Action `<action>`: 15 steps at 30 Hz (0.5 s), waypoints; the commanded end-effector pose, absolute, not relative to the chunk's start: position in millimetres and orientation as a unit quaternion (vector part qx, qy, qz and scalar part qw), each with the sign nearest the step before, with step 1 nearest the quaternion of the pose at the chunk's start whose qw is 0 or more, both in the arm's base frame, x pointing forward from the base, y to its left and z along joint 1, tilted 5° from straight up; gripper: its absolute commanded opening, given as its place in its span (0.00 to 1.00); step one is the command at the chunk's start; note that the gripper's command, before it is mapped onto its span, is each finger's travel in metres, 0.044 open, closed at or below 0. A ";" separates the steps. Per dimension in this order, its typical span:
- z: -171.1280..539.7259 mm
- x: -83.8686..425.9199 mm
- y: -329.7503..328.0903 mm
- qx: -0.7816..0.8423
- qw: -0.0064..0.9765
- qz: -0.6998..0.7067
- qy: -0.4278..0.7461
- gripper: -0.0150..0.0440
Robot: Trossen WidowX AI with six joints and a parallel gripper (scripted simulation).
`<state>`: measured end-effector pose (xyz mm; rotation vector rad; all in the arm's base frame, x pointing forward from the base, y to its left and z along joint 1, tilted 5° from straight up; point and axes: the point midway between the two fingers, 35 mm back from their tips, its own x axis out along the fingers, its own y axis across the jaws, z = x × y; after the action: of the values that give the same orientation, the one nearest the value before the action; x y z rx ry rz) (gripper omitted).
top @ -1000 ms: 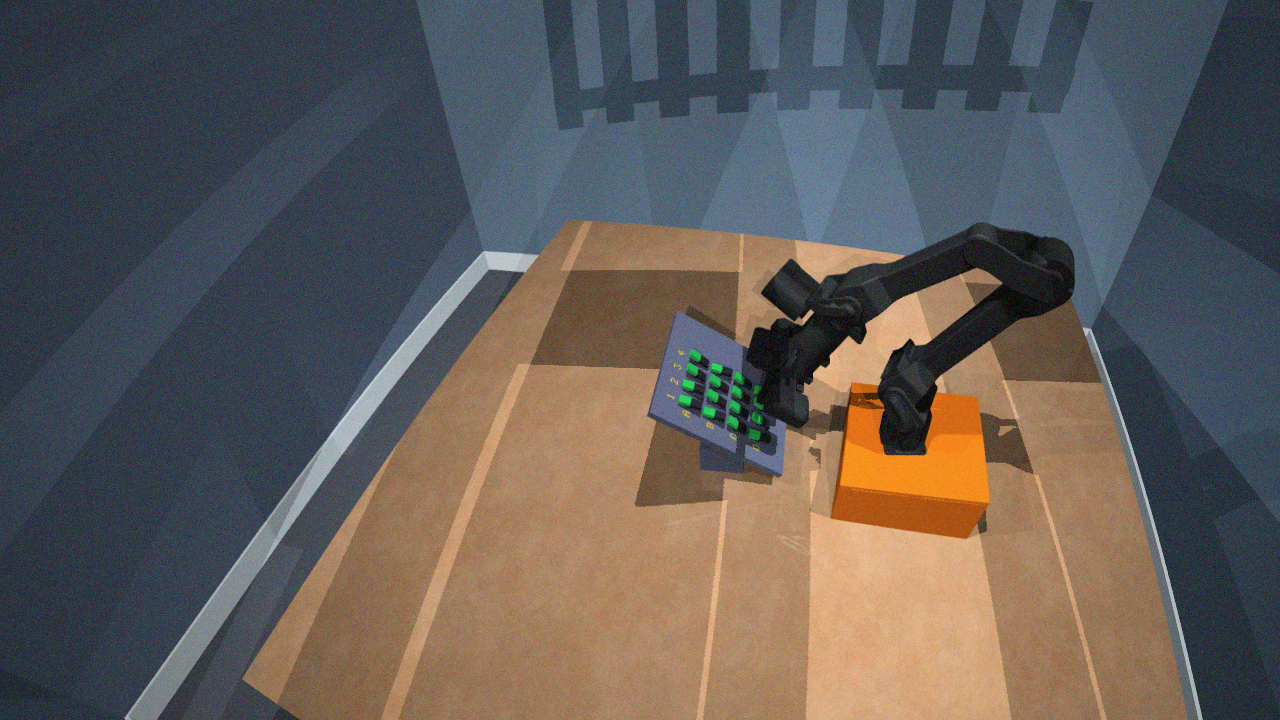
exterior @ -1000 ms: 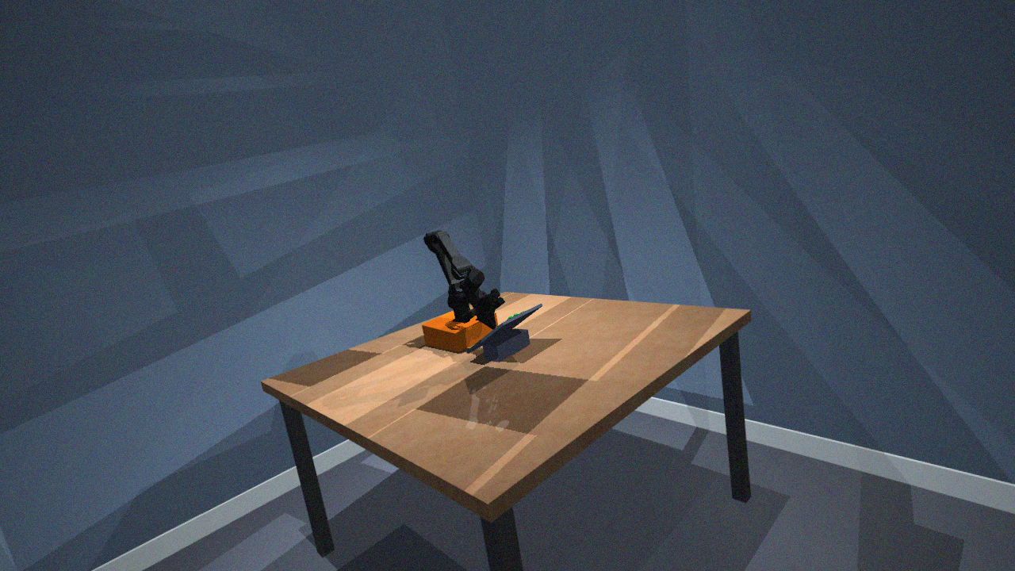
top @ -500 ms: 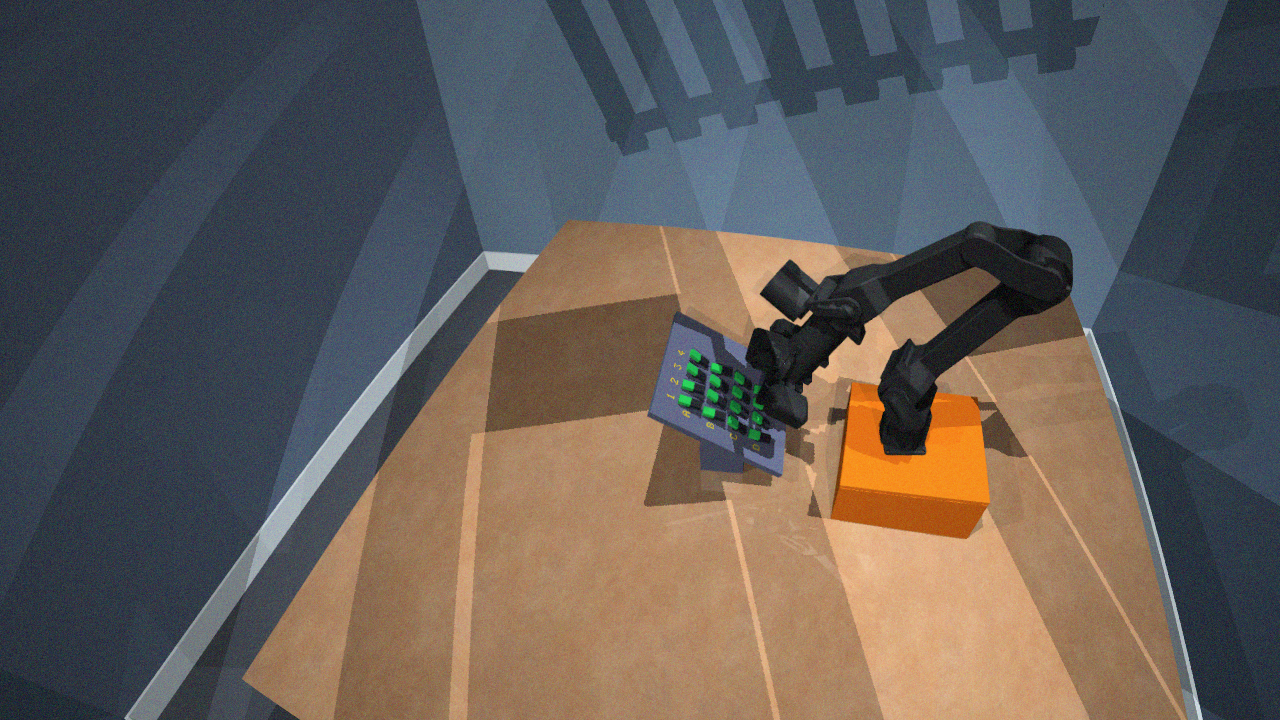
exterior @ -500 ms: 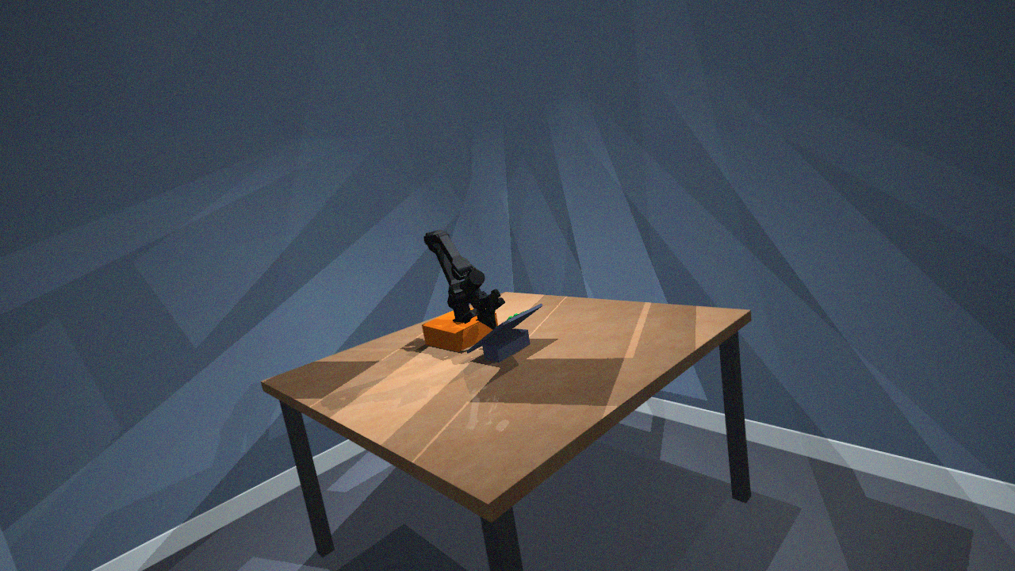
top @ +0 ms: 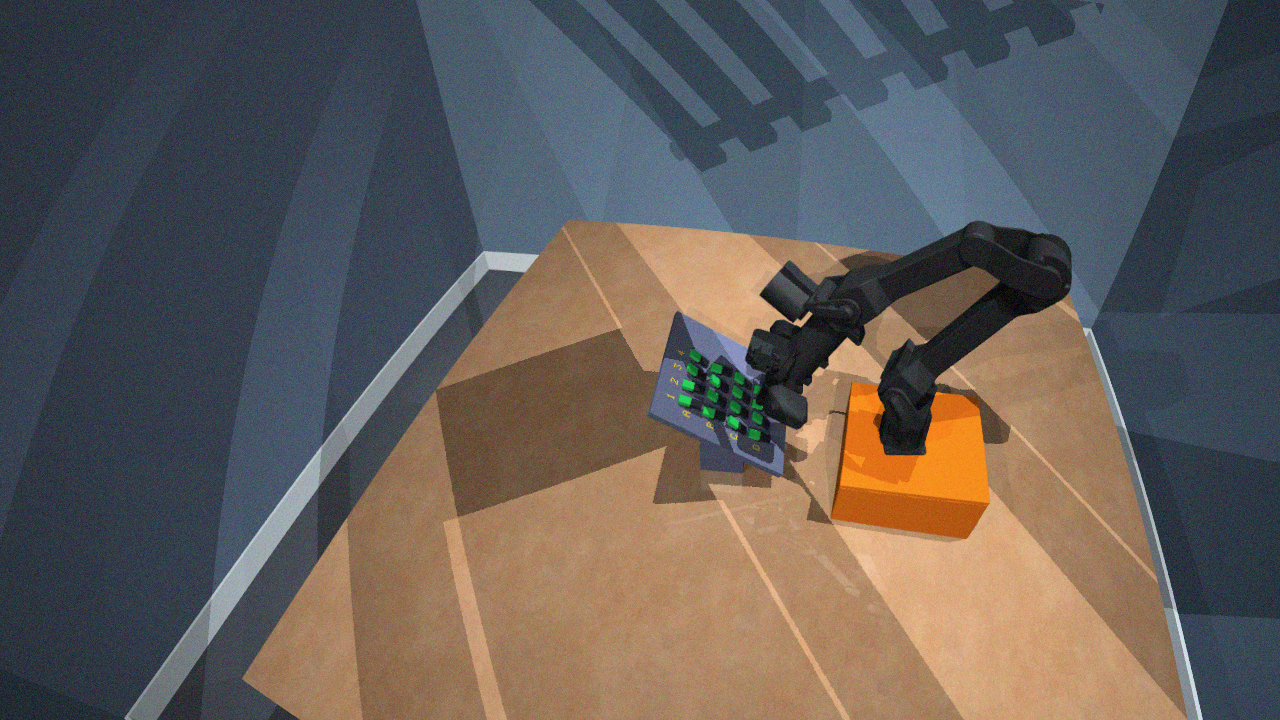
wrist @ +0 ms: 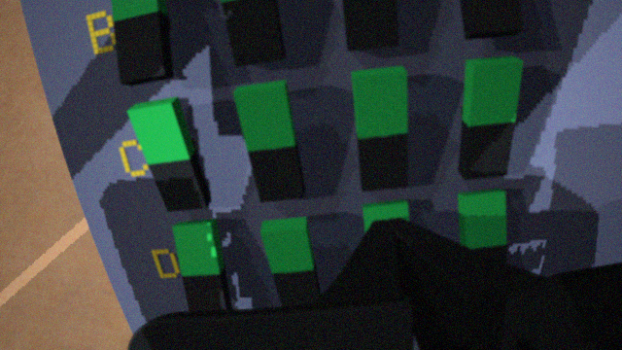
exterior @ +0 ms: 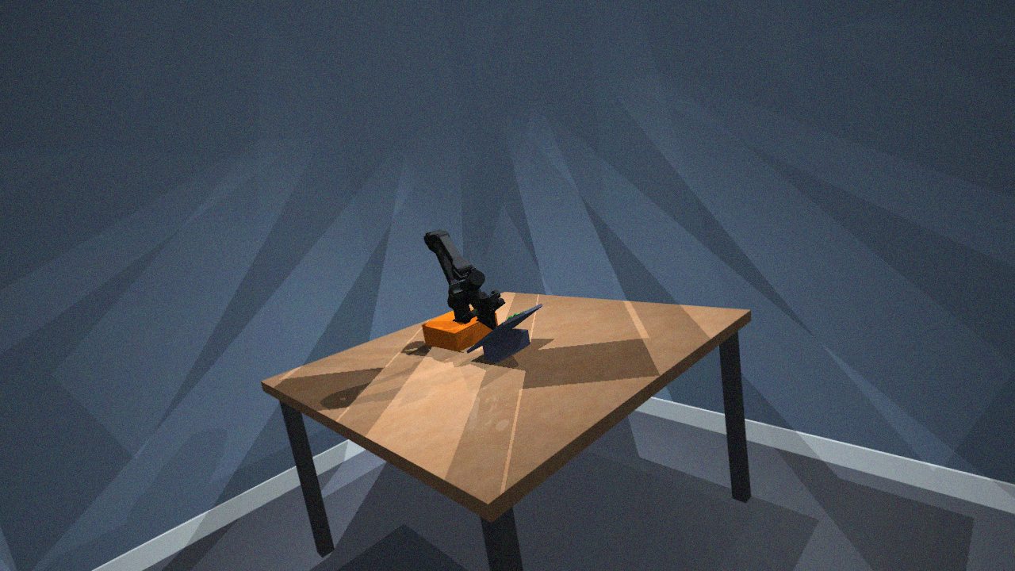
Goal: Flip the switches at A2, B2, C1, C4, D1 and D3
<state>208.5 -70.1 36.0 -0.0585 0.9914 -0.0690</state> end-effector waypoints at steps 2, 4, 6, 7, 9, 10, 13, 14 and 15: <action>55.5 198.4 -70.6 -0.029 0.881 -0.033 0.472 0.25; 70.9 187.1 -69.2 -0.028 0.882 -0.034 0.469 0.25; 83.8 175.3 -66.3 -0.029 0.883 -0.035 0.466 0.25; 87.1 172.0 -65.2 -0.029 0.884 -0.035 0.466 0.25; 88.2 170.8 -64.9 -0.029 0.884 -0.035 0.465 0.25; 88.2 170.8 -64.9 -0.029 0.884 -0.035 0.465 0.25; 89.1 171.8 -64.6 -0.029 0.884 -0.035 0.466 0.25; 91.8 174.7 -63.7 -0.028 0.884 -0.035 0.466 0.25; 96.3 179.6 -62.1 -0.028 0.883 -0.035 0.466 0.25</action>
<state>173.2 -64.0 84.6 -0.0553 0.9790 -0.0698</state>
